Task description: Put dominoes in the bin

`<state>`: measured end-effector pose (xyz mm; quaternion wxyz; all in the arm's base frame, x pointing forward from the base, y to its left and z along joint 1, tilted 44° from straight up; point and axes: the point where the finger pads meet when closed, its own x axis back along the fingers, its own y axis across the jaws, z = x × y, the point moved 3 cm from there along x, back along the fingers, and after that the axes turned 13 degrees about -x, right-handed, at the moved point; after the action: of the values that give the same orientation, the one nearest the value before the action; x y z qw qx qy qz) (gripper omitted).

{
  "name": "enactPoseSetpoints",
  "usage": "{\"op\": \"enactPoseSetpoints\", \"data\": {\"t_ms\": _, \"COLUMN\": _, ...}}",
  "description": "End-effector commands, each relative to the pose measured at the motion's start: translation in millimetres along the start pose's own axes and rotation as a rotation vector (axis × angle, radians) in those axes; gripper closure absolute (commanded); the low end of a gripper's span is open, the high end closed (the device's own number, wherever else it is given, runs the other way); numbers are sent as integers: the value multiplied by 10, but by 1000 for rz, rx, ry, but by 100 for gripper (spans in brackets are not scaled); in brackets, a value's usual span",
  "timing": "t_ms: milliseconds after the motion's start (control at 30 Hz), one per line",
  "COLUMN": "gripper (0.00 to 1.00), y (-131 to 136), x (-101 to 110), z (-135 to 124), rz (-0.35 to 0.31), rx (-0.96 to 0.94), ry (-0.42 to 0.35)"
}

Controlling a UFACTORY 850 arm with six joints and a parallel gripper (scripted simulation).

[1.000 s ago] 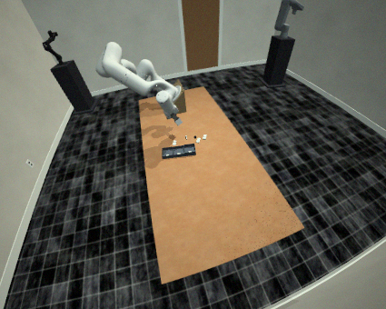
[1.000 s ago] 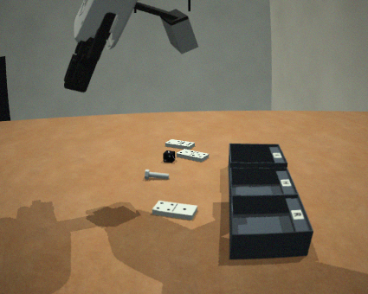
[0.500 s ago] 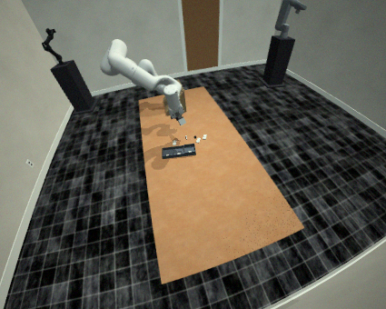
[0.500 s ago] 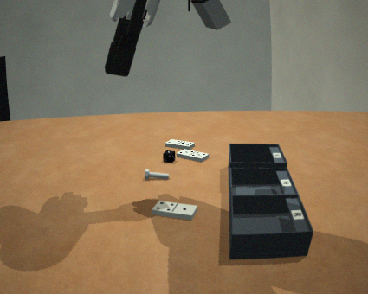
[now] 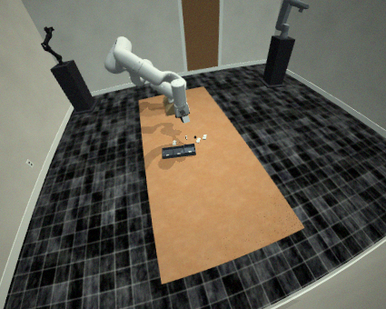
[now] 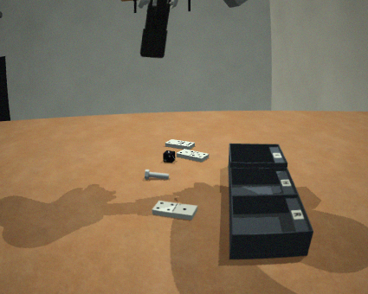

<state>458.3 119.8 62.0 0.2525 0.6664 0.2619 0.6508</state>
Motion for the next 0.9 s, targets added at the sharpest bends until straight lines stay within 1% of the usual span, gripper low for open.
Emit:
{"op": "enactPoseSetpoints", "data": {"t_ms": 0, "gripper": 93, "y": -169, "x": 115, "z": 128, "rz": -16, "rx": -57, "ry": 80}}
{"op": "enactPoseSetpoints", "data": {"t_ms": 100, "gripper": 93, "y": -184, "x": 125, "z": 141, "rz": -16, "rx": -57, "ry": 80}}
{"op": "enactPoseSetpoints", "data": {"t_ms": 133, "gripper": 93, "y": -243, "x": 166, "z": 172, "rz": -17, "rx": -85, "ry": 121}}
{"op": "enactPoseSetpoints", "data": {"t_ms": 167, "gripper": 93, "y": -301, "x": 207, "z": 211, "rz": -18, "rx": -96, "ry": 137}}
{"op": "enactPoseSetpoints", "data": {"t_ms": 733, "gripper": 93, "y": -320, "x": 221, "z": 226, "rz": -18, "rx": -96, "ry": 137}}
{"op": "enactPoseSetpoints", "data": {"t_ms": 833, "gripper": 93, "y": -136, "x": 111, "z": 355, "rz": -8, "rx": -231, "ry": 138}}
{"op": "enactPoseSetpoints", "data": {"t_ms": 867, "gripper": 93, "y": -74, "x": 75, "z": 398, "rz": -8, "rx": -231, "ry": 138}}
